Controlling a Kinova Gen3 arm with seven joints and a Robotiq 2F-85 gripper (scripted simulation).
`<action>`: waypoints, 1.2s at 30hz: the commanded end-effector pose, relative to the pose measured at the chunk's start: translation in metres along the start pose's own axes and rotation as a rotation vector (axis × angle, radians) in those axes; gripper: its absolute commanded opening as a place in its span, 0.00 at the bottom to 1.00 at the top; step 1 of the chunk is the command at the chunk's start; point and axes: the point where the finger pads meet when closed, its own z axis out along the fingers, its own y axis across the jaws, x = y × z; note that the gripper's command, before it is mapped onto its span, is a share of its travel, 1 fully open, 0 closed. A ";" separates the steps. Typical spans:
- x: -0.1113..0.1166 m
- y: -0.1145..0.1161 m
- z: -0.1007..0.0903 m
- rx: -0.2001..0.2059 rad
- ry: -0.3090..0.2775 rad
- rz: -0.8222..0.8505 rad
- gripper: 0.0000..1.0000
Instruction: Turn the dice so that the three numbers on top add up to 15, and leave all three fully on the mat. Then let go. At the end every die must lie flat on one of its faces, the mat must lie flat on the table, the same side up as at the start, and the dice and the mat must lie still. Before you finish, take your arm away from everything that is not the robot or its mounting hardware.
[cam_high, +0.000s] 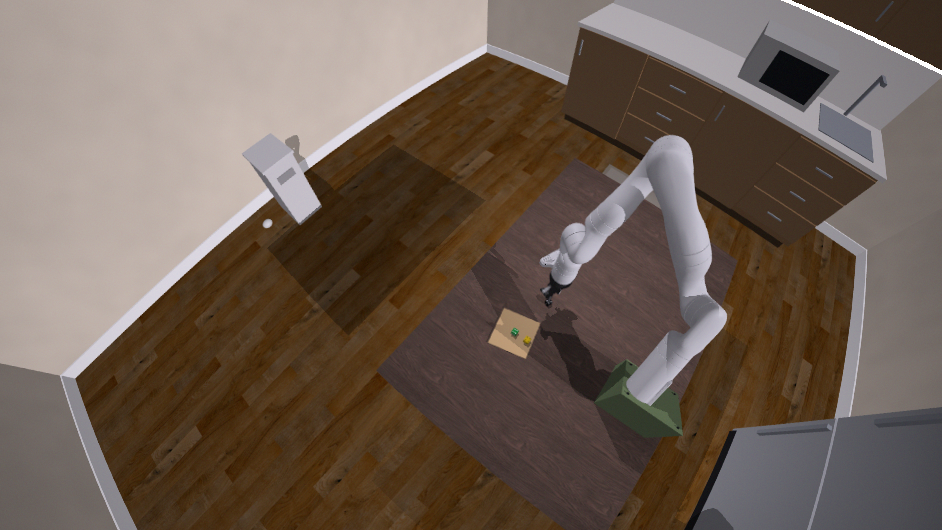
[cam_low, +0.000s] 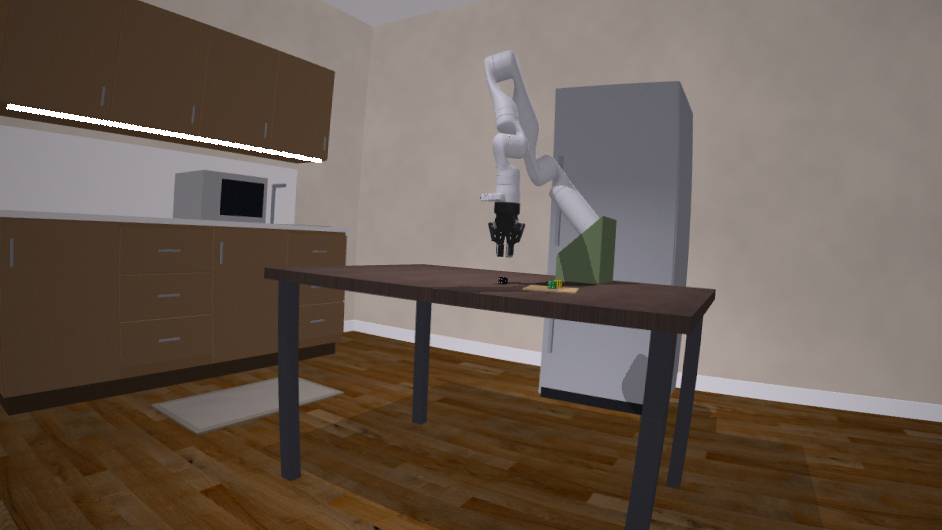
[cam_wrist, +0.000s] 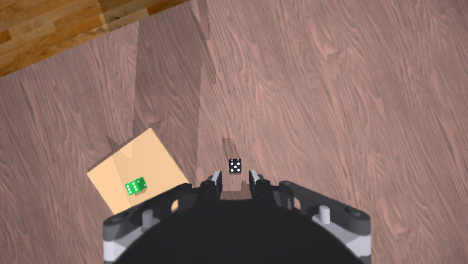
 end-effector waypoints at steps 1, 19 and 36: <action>0.000 0.000 0.001 -0.001 0.000 0.000 0.35; 0.000 0.000 0.021 0.000 0.000 0.000 0.35; 0.000 0.000 0.043 0.000 0.000 0.000 0.35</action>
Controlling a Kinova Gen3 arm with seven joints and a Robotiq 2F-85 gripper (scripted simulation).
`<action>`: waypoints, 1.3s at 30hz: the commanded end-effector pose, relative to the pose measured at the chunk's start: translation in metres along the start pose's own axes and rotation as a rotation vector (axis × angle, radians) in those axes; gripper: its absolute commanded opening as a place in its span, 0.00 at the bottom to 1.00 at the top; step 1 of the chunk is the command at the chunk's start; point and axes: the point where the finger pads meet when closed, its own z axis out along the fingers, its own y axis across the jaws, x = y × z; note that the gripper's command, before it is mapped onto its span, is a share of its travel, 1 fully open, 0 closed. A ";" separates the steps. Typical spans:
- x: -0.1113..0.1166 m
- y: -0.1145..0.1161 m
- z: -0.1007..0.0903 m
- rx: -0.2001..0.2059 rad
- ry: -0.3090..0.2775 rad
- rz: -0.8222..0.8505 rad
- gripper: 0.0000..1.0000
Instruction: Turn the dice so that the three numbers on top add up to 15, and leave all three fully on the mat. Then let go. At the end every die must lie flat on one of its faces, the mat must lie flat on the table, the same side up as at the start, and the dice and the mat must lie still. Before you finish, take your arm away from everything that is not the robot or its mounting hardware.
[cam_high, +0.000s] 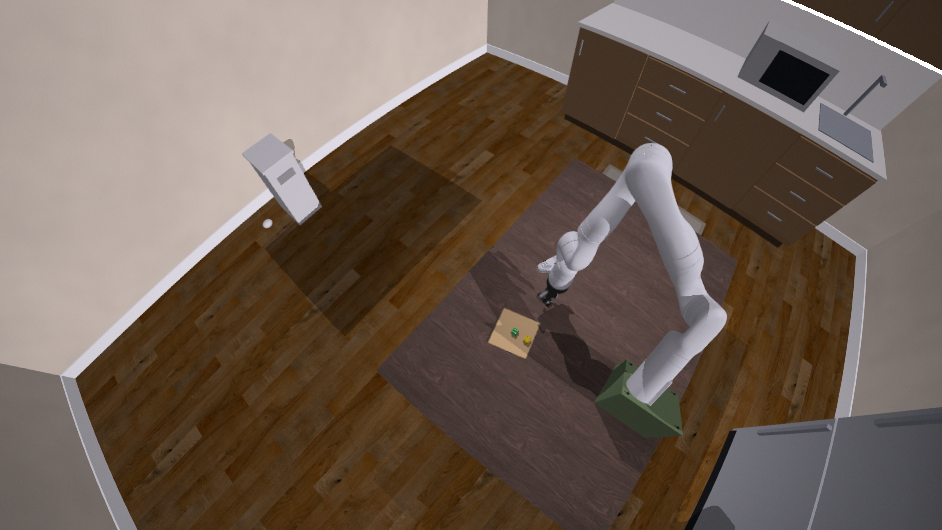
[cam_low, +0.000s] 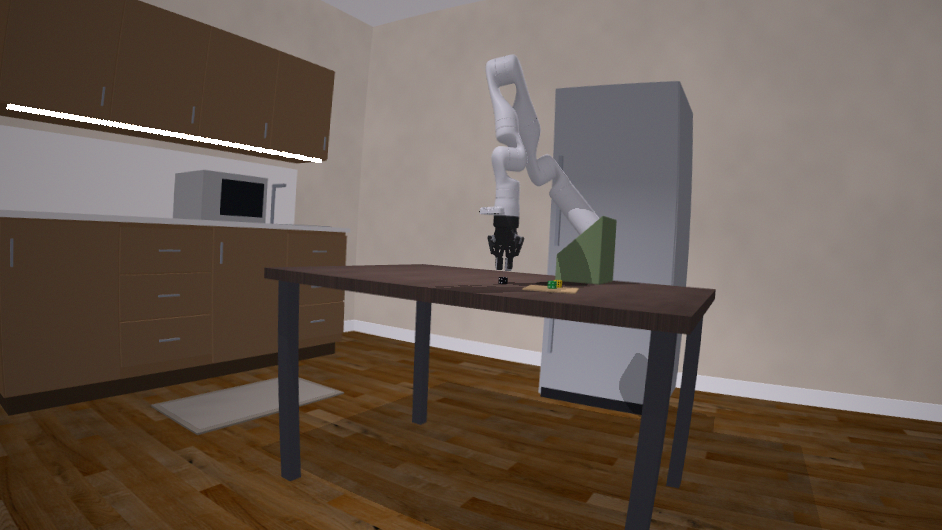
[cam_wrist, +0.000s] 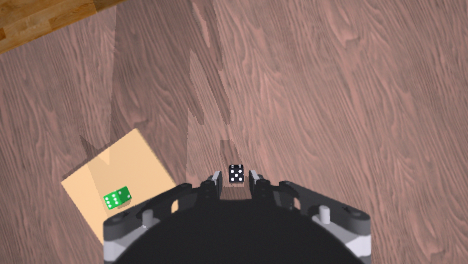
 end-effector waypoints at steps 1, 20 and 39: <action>-0.002 0.001 0.005 -0.006 -0.004 -0.002 0.35; -0.002 0.001 0.011 -0.006 -0.004 -0.002 0.35; -0.002 0.001 0.011 -0.006 -0.004 -0.002 0.35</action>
